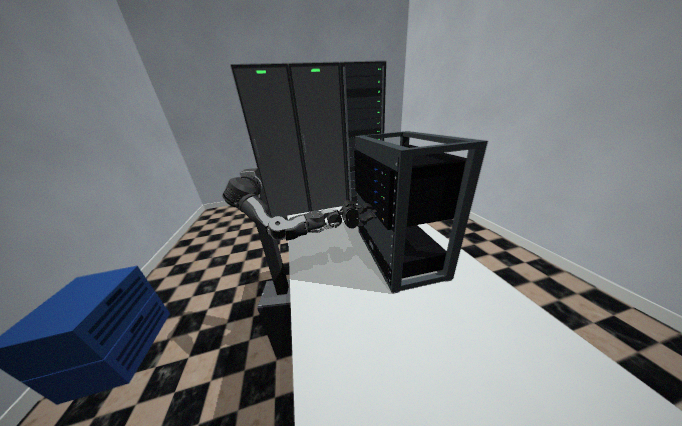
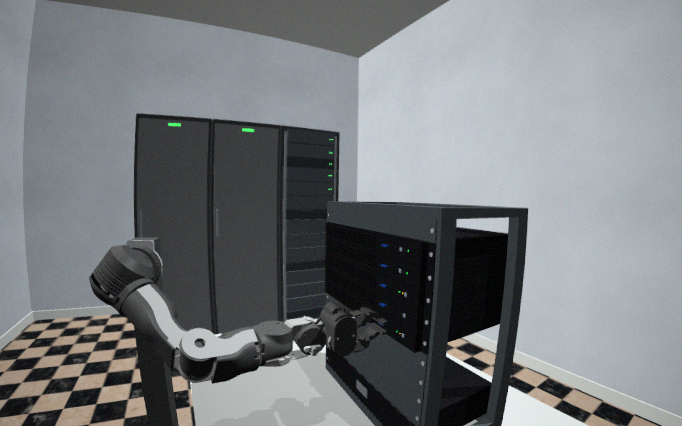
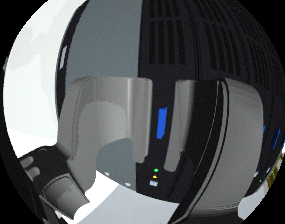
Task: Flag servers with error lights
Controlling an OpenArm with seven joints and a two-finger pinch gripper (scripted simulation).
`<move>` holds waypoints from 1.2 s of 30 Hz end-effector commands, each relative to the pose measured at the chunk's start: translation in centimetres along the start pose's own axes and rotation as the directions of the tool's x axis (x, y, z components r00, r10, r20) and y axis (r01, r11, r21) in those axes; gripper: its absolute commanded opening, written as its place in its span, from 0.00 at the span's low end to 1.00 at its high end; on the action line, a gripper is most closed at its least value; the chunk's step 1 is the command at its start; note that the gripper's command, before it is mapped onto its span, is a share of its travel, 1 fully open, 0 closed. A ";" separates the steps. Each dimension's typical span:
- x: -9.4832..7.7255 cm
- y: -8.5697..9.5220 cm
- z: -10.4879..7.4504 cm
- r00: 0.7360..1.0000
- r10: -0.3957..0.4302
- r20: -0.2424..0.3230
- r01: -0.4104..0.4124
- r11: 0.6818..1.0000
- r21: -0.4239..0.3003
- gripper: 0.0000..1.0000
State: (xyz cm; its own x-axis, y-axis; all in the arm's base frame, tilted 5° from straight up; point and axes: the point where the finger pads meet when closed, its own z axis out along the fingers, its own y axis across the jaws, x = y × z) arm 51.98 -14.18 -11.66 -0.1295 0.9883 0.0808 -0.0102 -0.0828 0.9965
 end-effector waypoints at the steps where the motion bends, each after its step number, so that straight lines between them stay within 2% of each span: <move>1: 0.0 0.0 0.0 1.000 0.001 -0.002 -0.001 1.000 0.000 0.10; 26: 0.0 -0.2 0.0 1.000 0.001 -0.002 -0.001 1.000 0.001 0.10; 36: 0.0 -0.2 0.7 1.000 0.001 -0.003 -0.001 1.000 0.000 0.10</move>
State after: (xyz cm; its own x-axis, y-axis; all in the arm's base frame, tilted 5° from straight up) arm 52.70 -14.12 -12.03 -0.1275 0.9883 0.0839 -0.0023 -0.0849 0.9964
